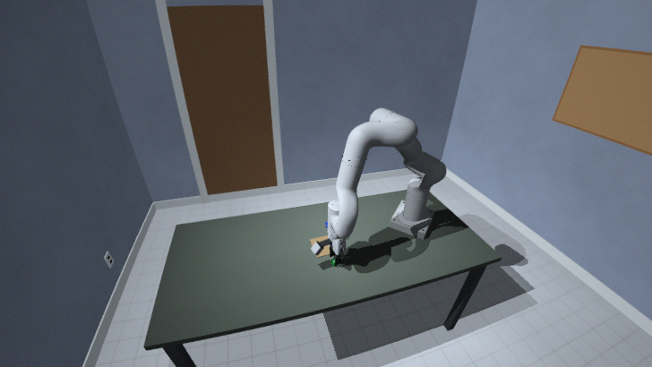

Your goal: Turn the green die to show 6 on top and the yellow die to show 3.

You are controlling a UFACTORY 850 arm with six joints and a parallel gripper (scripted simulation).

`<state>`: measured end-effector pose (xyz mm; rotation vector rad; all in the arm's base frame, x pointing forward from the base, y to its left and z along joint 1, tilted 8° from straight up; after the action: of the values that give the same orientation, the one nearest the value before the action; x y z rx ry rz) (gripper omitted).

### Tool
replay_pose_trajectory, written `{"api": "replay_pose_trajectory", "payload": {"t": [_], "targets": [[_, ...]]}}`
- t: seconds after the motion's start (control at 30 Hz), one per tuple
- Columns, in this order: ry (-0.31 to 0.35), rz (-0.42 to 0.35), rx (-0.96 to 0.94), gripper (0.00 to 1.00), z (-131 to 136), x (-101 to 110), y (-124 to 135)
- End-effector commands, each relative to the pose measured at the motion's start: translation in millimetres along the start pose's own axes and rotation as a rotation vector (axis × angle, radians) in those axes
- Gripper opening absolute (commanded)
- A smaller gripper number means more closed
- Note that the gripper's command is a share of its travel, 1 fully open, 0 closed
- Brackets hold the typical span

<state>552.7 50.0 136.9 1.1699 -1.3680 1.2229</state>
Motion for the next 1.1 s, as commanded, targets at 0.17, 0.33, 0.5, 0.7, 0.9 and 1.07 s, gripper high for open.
{"api": "replay_pose_trajectory", "payload": {"t": [0.17,0.33,0.5,0.7,0.9,1.07], "targets": [[0.000,0.002,0.000,0.47,0,-10,-1],[0.000,0.002,0.000,0.47,0,-21,-1],[0.000,0.002,0.000,0.47,0,-27,-1],[0.000,0.002,0.000,0.47,0,-32,-1],[0.000,0.002,0.000,0.47,0,-32,-1],[0.000,0.002,0.000,0.47,0,-32,-1]]}}
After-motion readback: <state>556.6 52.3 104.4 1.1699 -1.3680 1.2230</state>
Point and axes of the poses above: the point where the finger pads meet when closed, its own x axis back along the fingers, its own z axis across the jaws, y = z × x, the point moved 8 cm from there along x, back along the fingers, and after that the axes turned 4 degrees about -x, right-handed, at the moved point
